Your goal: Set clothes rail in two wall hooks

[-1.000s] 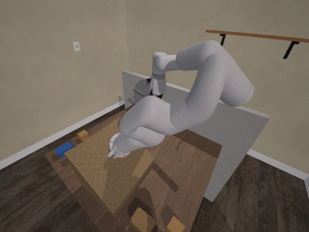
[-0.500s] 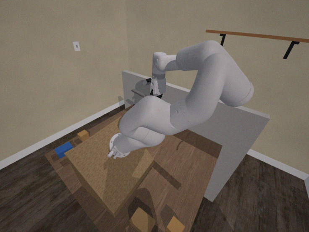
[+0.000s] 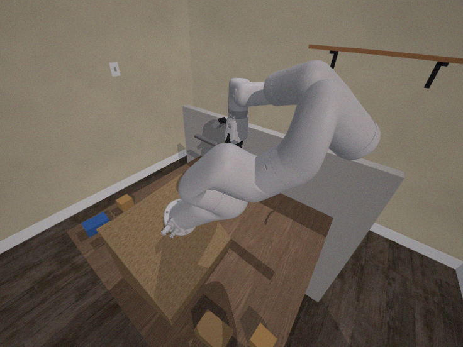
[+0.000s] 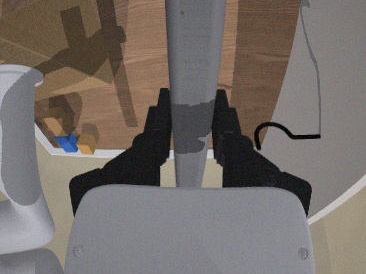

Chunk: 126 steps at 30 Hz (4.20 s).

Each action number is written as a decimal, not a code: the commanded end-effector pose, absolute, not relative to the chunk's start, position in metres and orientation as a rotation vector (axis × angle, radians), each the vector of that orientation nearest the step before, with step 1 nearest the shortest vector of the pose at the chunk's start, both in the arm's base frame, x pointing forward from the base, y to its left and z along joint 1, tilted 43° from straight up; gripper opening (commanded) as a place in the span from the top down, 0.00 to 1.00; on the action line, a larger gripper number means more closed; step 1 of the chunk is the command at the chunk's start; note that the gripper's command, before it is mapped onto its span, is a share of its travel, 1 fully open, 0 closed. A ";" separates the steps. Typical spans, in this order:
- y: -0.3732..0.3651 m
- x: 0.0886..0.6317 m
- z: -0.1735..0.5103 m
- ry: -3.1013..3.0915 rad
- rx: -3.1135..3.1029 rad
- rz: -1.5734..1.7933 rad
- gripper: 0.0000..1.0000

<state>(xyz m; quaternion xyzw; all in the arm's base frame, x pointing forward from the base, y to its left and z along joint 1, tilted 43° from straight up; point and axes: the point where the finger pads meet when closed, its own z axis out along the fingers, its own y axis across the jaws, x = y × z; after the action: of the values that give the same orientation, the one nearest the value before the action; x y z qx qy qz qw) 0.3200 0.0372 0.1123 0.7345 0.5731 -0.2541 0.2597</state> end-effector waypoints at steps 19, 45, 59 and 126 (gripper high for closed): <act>0.039 0.321 0.113 1.623 1.948 -0.707 1.00; 0.035 0.345 0.114 1.623 1.948 -0.707 1.00; 0.031 0.370 0.116 1.623 1.948 -0.707 1.00; 0.017 0.458 0.120 1.623 1.947 -0.707 1.00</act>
<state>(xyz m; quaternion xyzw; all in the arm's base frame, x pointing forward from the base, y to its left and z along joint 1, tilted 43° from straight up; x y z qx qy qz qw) 0.4565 0.0145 0.1190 0.7163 0.5958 -0.2621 0.2515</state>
